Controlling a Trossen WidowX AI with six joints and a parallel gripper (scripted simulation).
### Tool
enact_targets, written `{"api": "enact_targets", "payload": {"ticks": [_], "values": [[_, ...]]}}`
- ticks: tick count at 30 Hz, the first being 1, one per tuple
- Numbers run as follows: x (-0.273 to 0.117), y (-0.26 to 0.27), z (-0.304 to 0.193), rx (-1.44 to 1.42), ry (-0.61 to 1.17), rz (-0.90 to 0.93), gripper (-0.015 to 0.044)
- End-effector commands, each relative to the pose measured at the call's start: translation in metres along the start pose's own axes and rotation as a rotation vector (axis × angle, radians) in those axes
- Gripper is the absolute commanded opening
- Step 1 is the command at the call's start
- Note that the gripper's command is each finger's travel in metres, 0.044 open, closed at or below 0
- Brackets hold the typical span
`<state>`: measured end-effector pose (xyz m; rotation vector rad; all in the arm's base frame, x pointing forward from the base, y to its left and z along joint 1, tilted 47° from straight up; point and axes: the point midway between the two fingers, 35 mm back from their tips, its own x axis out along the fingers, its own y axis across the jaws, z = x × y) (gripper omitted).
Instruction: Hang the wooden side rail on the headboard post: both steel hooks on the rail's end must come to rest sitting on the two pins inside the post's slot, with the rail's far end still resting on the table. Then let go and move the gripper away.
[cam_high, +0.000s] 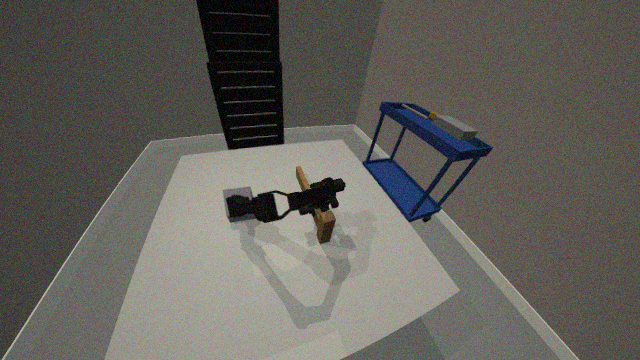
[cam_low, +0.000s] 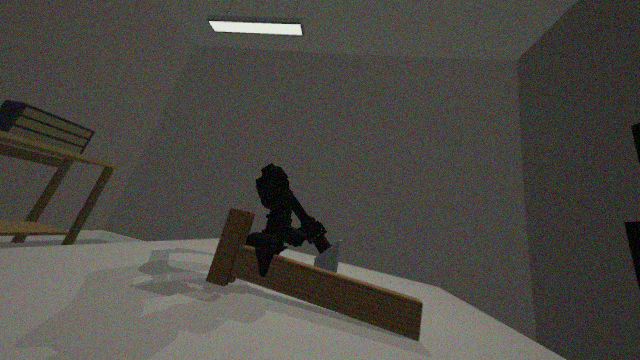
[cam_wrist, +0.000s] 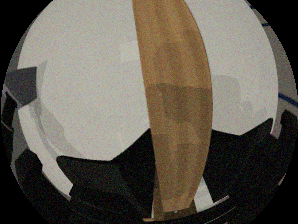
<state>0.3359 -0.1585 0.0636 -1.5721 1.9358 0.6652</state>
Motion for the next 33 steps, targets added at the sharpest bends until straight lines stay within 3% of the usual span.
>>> {"api": "enact_targets", "payload": {"ticks": [1,33], "values": [[-0.0059,-0.0034,-0.0041,0.004,0.002,-0.017,0.0],[-0.0053,-0.001,-0.0076,0.004,0.002,-0.017,0.0]]}}
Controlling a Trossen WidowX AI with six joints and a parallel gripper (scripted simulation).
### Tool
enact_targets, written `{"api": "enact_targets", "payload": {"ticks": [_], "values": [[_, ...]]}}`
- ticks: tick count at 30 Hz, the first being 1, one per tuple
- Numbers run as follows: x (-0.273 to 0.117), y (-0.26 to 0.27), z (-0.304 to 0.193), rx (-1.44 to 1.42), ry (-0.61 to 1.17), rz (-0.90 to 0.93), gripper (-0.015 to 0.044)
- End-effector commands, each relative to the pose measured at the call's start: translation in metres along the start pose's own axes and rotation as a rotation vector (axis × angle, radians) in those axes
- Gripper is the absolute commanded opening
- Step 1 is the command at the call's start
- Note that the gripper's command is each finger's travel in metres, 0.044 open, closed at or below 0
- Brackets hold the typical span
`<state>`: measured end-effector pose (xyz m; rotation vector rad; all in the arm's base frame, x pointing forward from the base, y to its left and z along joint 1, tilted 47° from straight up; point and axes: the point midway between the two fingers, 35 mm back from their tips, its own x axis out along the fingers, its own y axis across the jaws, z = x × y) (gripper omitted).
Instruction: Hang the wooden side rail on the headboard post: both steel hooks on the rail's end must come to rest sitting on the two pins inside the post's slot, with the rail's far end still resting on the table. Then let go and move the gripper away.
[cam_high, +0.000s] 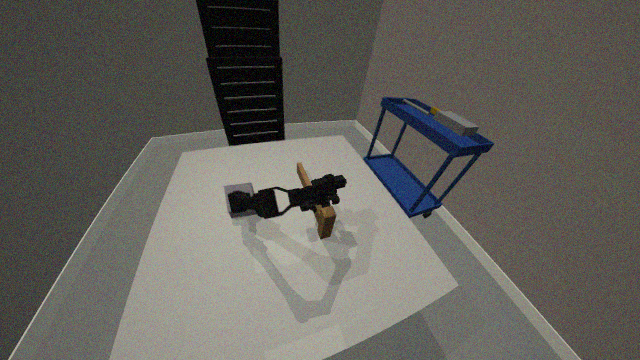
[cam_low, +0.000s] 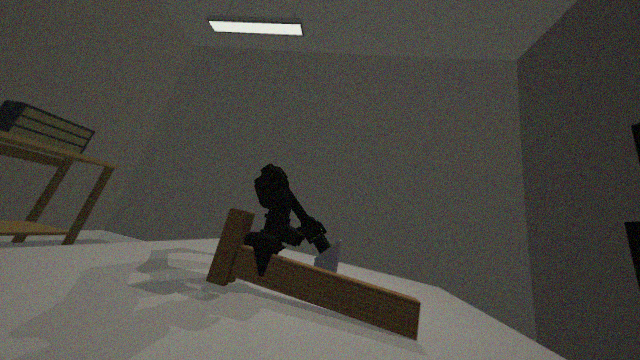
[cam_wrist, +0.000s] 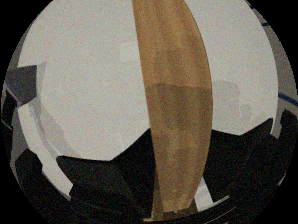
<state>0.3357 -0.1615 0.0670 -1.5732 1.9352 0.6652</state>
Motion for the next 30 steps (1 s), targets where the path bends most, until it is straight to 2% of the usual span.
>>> {"api": "enact_targets", "payload": {"ticks": [1,30], "values": [[-0.0051,-0.0007,-0.0033,0.004,0.002,-0.016,0.0],[-0.0007,-0.001,-0.0038,0.004,0.002,-0.016,0.0]]}}
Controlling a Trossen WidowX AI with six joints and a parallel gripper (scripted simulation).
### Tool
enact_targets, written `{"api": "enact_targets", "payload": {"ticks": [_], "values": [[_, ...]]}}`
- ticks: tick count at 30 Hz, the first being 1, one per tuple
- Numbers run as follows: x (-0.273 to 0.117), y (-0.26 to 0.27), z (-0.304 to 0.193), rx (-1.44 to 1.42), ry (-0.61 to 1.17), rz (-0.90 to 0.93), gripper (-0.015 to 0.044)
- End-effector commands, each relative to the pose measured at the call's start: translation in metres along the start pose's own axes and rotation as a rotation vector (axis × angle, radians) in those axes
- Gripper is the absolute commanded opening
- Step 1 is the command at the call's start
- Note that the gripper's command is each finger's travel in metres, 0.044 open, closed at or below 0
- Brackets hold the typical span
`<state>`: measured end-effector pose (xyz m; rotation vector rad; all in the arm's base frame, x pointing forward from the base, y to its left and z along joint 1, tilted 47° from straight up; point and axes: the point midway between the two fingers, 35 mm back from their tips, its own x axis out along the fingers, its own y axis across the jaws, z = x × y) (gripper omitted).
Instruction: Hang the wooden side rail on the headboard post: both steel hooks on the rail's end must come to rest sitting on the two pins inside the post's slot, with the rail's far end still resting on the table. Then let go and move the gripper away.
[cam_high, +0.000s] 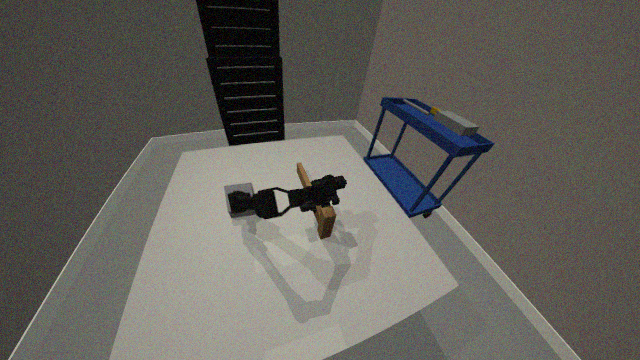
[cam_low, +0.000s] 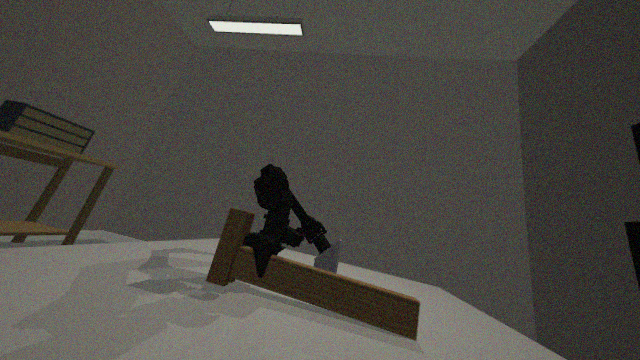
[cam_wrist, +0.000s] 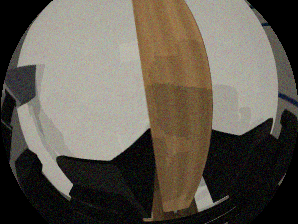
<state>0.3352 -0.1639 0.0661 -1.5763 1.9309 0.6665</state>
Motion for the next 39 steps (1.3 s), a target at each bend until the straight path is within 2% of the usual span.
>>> {"api": "enact_targets", "payload": {"ticks": [1,39], "values": [[-0.0029,-0.001,-0.0027,0.006,0.004,-0.013,0.0],[0.0034,-0.0011,-0.0028,0.006,0.004,-0.013,0.0]]}}
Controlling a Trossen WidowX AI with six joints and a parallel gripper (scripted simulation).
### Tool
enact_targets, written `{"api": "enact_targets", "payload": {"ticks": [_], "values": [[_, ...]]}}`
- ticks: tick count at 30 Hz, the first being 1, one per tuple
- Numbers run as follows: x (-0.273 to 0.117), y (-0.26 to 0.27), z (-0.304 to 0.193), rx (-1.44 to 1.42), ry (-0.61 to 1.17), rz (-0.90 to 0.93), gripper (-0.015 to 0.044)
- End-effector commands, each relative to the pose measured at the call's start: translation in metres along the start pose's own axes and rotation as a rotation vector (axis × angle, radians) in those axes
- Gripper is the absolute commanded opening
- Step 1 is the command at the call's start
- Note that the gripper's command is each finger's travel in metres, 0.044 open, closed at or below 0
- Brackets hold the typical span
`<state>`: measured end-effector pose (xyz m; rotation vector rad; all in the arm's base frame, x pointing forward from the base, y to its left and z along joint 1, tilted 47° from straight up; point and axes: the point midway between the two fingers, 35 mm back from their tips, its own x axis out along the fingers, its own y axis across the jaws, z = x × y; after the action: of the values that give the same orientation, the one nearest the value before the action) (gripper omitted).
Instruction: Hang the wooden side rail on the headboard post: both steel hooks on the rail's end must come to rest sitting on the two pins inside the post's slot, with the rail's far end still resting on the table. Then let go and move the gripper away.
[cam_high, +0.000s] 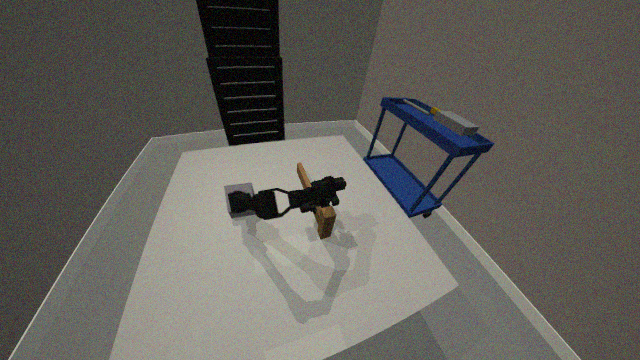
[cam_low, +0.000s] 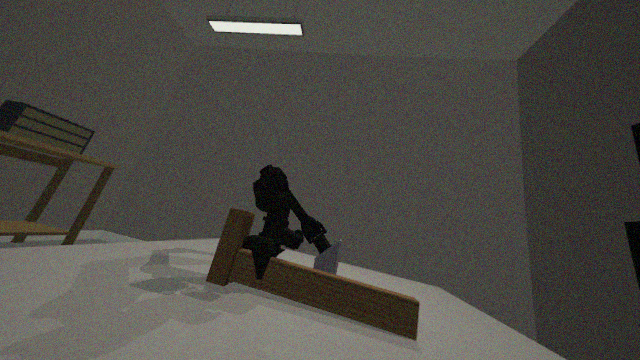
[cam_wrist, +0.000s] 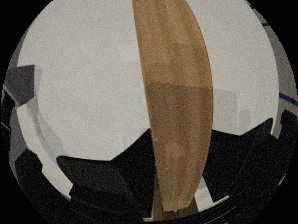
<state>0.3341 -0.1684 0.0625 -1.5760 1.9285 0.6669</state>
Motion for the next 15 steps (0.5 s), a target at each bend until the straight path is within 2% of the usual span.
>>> {"api": "enact_targets", "payload": {"ticks": [1,15], "values": [[-0.0023,-0.0012,-0.0022,0.006,0.006,-0.011,0.0],[0.0,-0.0012,-0.0022,0.006,0.006,-0.011,0.0]]}}
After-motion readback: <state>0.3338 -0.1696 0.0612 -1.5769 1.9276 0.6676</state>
